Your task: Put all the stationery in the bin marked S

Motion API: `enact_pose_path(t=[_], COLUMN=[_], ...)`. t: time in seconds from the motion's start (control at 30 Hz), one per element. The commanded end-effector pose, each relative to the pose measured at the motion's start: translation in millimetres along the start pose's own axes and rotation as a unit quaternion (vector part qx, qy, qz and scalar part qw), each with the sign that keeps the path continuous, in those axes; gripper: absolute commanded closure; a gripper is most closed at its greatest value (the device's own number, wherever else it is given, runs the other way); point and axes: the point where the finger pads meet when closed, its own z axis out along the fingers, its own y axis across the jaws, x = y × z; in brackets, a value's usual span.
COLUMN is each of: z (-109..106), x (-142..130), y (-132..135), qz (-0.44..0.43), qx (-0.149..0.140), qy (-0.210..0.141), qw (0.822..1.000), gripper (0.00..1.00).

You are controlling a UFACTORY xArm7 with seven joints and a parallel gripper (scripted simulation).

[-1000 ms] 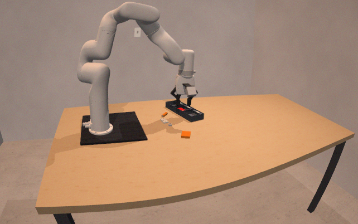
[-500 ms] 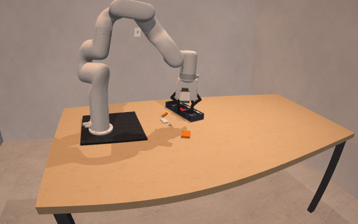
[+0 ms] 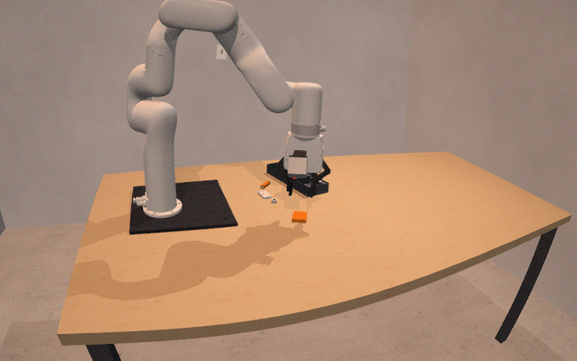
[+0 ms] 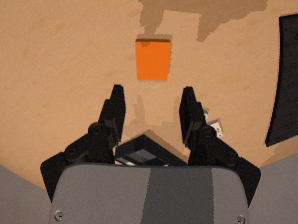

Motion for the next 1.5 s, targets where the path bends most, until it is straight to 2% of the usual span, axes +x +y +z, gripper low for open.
enact_pose_path(t=[0.0,1.47], z=[-4.8,-4.8], x=[12.7,2.2], y=[-3.7,-1.9], qz=[-0.003,-0.002], qx=[0.003,0.003], qy=[-0.001,-0.001], qw=[1.0,1.0], gripper=[0.44,0.44])
